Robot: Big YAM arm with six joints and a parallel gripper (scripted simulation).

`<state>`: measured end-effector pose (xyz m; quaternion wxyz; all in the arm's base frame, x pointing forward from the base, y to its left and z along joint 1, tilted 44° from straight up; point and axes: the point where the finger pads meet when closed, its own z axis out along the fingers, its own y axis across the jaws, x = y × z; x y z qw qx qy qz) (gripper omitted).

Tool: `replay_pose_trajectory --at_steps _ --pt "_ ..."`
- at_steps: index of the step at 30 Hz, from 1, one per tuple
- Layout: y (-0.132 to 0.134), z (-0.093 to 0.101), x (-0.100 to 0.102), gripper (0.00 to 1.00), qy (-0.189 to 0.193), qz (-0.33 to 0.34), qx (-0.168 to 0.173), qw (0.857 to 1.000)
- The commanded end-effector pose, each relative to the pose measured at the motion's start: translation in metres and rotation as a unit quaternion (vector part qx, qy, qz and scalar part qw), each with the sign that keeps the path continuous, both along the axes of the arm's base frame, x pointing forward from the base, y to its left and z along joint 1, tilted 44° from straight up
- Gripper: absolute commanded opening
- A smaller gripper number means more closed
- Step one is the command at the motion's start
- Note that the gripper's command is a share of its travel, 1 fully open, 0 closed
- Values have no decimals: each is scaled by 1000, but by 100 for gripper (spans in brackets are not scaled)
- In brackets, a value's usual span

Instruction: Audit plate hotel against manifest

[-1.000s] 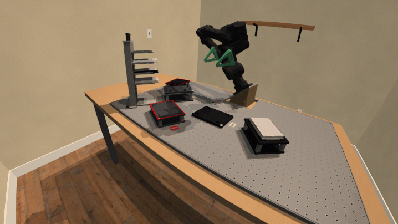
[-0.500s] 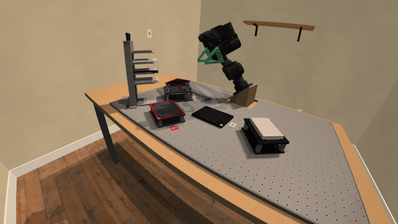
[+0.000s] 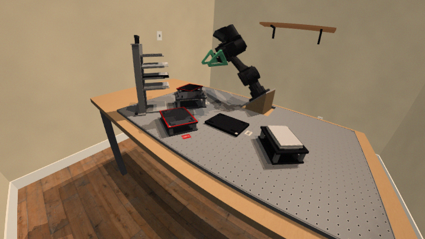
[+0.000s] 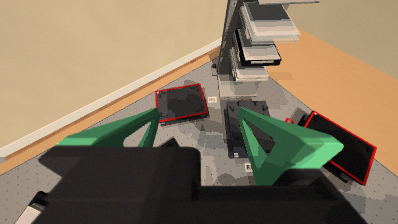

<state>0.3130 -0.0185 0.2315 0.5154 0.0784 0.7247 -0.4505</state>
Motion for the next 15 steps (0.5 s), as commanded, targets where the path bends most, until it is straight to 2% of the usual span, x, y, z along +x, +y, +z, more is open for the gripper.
replay_pose_trajectory --at_steps 1,2,3,6,10,15 --pt "-9 8 -4 100 10 -6 -12 1000" --pt "-9 8 -4 100 10 -6 -12 1000" --pt "-9 17 -3 100 4 -6 -9 1000" --pt "-17 18 -9 100 9 -6 -12 1000" --pt "-24 32 -14 100 4 -6 -9 1000" --pt "-33 60 -18 100 -13 -6 -2 1000"
